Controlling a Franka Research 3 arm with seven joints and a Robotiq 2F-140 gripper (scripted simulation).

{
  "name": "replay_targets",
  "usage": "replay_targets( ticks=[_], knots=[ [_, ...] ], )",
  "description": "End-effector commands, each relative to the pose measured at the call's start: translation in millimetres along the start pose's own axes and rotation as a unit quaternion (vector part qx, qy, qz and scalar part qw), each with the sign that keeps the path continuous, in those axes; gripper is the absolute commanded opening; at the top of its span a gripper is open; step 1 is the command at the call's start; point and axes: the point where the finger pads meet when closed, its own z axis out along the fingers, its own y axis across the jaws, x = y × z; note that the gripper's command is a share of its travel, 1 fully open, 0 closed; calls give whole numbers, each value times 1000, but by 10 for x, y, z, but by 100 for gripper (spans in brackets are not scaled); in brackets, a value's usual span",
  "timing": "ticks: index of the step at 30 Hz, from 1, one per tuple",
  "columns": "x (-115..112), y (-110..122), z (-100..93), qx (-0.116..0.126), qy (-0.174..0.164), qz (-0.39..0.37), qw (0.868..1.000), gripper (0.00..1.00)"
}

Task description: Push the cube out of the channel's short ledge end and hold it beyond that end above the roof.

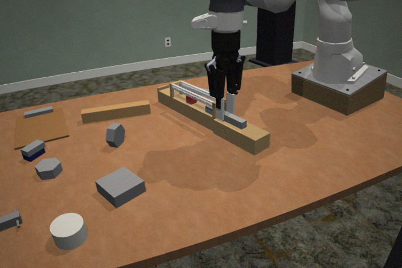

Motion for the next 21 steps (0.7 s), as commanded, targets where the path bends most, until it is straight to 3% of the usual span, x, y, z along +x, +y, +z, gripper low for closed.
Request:
replay_targets(
  ticks=[1,4,7,9,12,21],
  knots=[
    [9,-3,-19,0,-1,0,1000,23],
    [9,-3,-177,0,-1,0,1000,23],
    [10,-3,-453,0,-1,0,1000,23],
    [10,-3,-453,0,-1,0,1000,23],
    [10,-3,-647,0,-1,0,1000,23],
    [10,-3,-669,0,-1,0,1000,23]
  ],
)
